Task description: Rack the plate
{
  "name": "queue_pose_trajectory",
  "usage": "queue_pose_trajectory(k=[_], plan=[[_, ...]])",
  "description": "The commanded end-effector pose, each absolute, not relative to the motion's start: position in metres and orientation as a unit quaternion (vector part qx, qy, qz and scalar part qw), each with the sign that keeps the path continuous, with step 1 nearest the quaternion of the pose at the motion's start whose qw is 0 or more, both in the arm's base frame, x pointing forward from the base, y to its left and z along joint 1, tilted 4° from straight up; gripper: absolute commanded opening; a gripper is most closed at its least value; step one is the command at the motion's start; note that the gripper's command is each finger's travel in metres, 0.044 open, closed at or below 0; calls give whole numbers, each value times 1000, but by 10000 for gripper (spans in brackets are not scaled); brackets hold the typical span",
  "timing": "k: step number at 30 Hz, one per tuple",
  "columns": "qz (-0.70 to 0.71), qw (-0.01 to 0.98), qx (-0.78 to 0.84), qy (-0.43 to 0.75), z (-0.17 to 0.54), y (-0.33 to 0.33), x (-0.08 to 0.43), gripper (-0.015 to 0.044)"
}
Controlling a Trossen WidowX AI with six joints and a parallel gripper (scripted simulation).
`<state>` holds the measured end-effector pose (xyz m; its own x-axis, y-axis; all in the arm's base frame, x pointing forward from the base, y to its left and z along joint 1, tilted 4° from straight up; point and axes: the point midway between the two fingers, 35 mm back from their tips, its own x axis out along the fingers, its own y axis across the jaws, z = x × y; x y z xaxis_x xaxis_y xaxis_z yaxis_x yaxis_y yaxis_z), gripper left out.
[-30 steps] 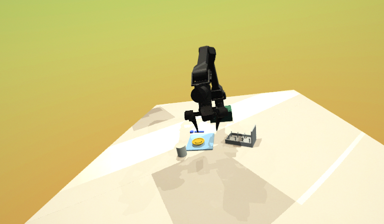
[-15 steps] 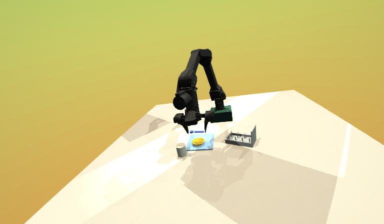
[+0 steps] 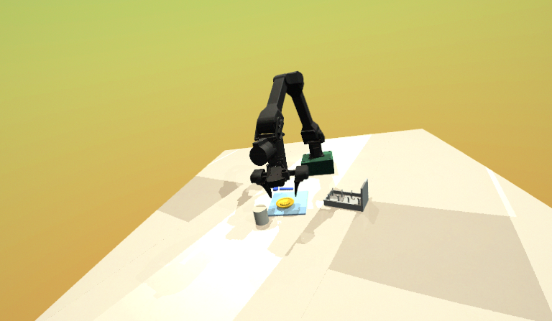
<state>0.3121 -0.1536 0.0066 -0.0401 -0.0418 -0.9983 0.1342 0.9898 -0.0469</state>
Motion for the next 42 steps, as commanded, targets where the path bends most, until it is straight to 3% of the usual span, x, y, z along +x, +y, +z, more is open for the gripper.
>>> queue_pose_trajectory(k=[1,18,20,27,38,42], plan=[[-63,691,35,719,-2,-153,311,400],[-63,691,35,719,-26,-153,309,400],[-63,691,35,719,-26,-153,309,349],[-63,691,35,719,-26,-153,309,349],[-63,691,35,719,-26,-153,309,275],[-63,691,35,719,-19,-154,312,170]])
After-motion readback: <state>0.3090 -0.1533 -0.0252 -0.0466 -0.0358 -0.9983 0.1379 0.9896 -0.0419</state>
